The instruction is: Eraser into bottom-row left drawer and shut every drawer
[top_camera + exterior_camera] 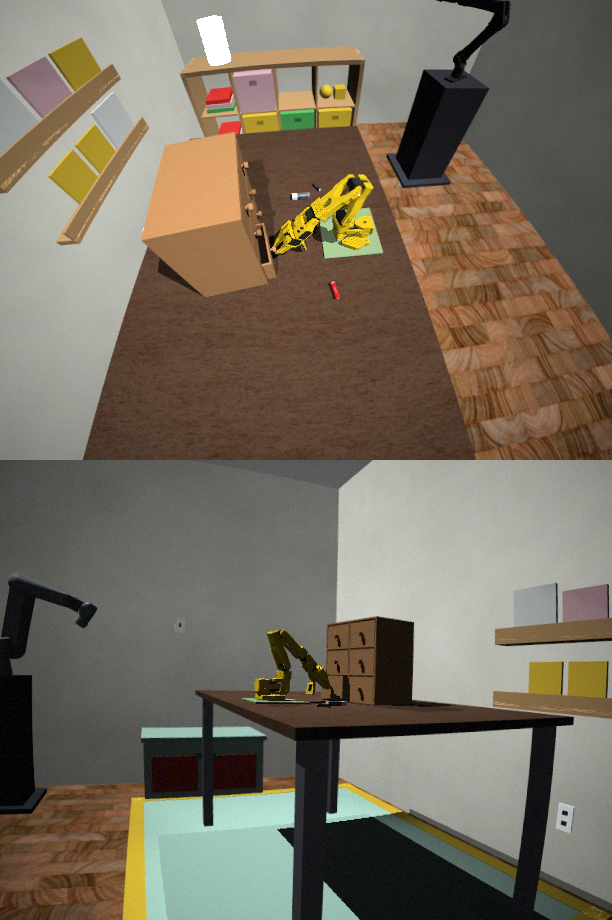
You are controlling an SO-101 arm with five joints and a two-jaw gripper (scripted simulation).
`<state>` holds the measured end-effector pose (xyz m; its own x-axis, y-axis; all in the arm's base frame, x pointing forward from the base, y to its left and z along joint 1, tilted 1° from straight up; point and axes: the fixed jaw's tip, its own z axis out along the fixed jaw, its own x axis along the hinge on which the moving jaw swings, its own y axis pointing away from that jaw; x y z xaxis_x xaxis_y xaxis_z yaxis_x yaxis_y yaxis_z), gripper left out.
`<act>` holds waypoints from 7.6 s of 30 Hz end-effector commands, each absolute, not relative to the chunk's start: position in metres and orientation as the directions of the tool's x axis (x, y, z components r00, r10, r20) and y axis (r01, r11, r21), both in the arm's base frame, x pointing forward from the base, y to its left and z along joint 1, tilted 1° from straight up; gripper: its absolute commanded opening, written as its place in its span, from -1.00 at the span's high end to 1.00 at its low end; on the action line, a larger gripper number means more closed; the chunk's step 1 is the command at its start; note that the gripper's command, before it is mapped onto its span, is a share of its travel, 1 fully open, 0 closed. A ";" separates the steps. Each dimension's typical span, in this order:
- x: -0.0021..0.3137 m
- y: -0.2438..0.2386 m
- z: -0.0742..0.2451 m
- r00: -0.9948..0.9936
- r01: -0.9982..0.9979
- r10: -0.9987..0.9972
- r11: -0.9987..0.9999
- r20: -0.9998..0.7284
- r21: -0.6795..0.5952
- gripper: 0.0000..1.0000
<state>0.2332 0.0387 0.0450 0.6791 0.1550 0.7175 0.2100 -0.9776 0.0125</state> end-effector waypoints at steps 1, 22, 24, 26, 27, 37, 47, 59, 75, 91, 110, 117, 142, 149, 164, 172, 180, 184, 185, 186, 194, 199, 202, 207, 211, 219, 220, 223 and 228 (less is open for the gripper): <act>0.231 0.038 0.049 0.670 0.201 0.141 -0.980 0.728 0.005 1.00; 0.223 0.037 0.048 0.670 0.204 0.143 -0.979 0.728 0.005 1.00; 0.223 0.037 0.048 0.670 0.204 0.143 -0.979 0.728 0.005 1.00; 0.223 0.037 0.048 0.670 0.204 0.143 -0.979 0.728 0.005 1.00; 0.223 0.037 0.048 0.670 0.204 0.143 -0.979 0.728 0.005 1.00; 0.220 0.037 0.048 0.670 0.205 0.144 -0.979 0.728 0.005 1.00; 0.214 0.036 0.048 0.669 0.207 0.146 -0.978 0.728 0.005 1.00; 0.213 0.036 0.048 0.669 0.207 0.146 -0.978 0.728 0.005 1.00; 0.208 0.035 0.048 0.669 0.209 0.147 -0.978 0.728 0.005 1.00; 0.203 0.035 0.048 0.669 0.211 0.149 -0.977 0.728 0.005 1.00; 0.198 0.034 0.048 0.668 0.214 0.150 -0.977 0.728 0.006 1.00; 0.195 0.034 0.048 0.668 0.215 0.151 -0.977 0.728 0.006 1.00; 0.191 0.033 0.048 0.668 0.217 0.153 -0.976 0.728 0.006 1.00; 0.189 0.033 0.048 0.668 0.218 0.153 -0.976 0.728 0.006 1.00; 0.188 0.033 0.048 0.668 0.218 0.154 -0.976 0.728 0.006 1.00; 0.188 0.033 0.048 0.668 0.218 0.154 -0.976 0.728 0.006 0.94; 0.188 0.033 0.048 0.668 0.218 0.154 -0.976 0.728 0.006 0.81; 0.188 0.033 0.048 0.668 0.218 0.154 -0.976 0.728 0.006 0.76; 0.188 0.033 0.048 0.668 0.218 0.154 -0.976 0.728 0.006 0.76; 0.188 0.033 0.048 0.668 0.218 0.154 -0.976 0.728 0.006 0.75; 0.188 0.033 0.048 0.668 0.218 0.154 -0.976 0.728 0.006 0.65; 0.188 0.033 0.048 0.668 0.218 0.154 -0.976 0.728 0.006 0.59; 0.188 0.033 0.048 0.668 0.218 0.154 -0.976 0.728 0.006 0.57; 0.183 0.032 0.057 0.670 0.211 0.144 -0.977 0.728 -0.001 0.57; 0.178 0.030 0.063 0.672 0.206 0.136 -0.978 0.728 -0.007 0.57; 0.169 0.028 0.071 0.675 0.198 0.125 -0.980 0.727 -0.016 0.57; 0.167 0.028 0.073 0.675 0.197 0.123 -0.980 0.727 -0.017 0.57; 0.161 0.027 0.076 0.677 0.193 0.117 -0.981 0.727 -0.021 0.57; 0.156 0.026 0.079 0.678 0.189 0.112 -0.982 0.727 -0.025 0.57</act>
<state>0.1592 0.0250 0.0721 0.6930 0.1222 0.7105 0.1888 -0.9819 -0.0152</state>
